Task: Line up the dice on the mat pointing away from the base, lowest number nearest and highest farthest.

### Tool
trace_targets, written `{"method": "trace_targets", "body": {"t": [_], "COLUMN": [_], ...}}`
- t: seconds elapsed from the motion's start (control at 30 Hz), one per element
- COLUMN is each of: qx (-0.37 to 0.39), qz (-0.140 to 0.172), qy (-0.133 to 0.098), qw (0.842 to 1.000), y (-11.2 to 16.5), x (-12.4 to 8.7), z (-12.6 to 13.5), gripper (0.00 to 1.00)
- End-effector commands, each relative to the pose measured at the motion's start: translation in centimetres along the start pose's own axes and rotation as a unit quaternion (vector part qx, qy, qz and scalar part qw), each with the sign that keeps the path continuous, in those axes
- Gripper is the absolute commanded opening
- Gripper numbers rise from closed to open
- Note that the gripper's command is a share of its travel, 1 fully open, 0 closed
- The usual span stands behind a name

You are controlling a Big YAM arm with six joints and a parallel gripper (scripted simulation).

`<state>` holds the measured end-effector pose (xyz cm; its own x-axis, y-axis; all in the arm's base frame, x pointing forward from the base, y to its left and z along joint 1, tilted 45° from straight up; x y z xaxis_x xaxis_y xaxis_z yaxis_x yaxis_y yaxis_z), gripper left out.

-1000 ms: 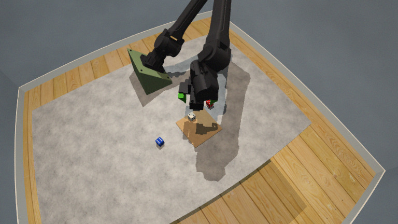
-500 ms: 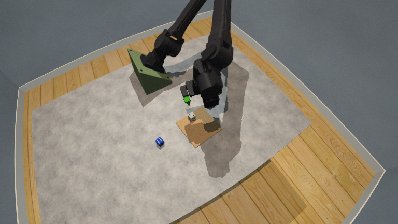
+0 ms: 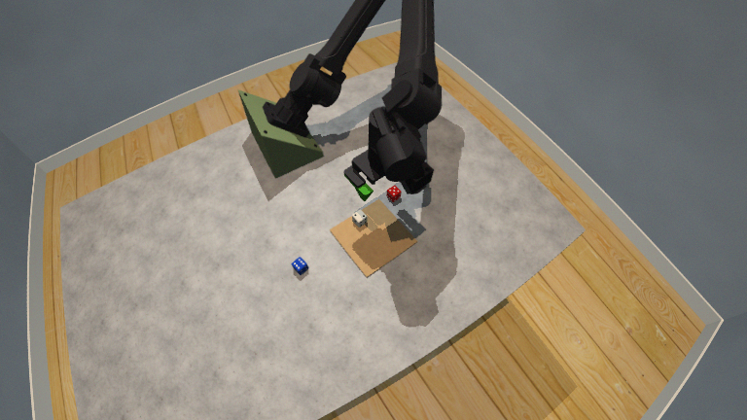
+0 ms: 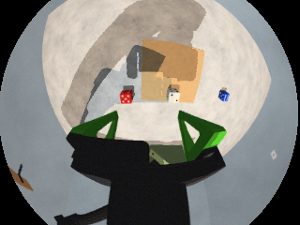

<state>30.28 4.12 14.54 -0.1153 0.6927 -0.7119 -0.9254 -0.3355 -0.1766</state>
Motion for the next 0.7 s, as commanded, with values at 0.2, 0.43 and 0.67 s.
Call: {"method": "trace_targets", "body": {"t": [0.2,0.43,0.67], "qx": [-0.168,-0.264,-0.32], "qz": [-0.013,-0.015,-0.012], "qy": [0.008,0.011,0.009], "qw": [0.986,0.964,0.947], "y": [-0.7,-1.0,-0.6], "x": [-0.5,-0.7,-0.3], "z": [1.3,2.0,2.4], "gripper": [1.0,1.0,1.0]}}
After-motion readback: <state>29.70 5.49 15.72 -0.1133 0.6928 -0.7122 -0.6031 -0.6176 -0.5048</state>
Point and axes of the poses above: the point where the finger pads meet when closed, its own x axis out along the fingers, its own z axis across the jaws, y = z × x, the point moved 9 cm from there along -x, back along the fingers, and after that the axes turned 7 degrees about -x, right-handed, at the moved point
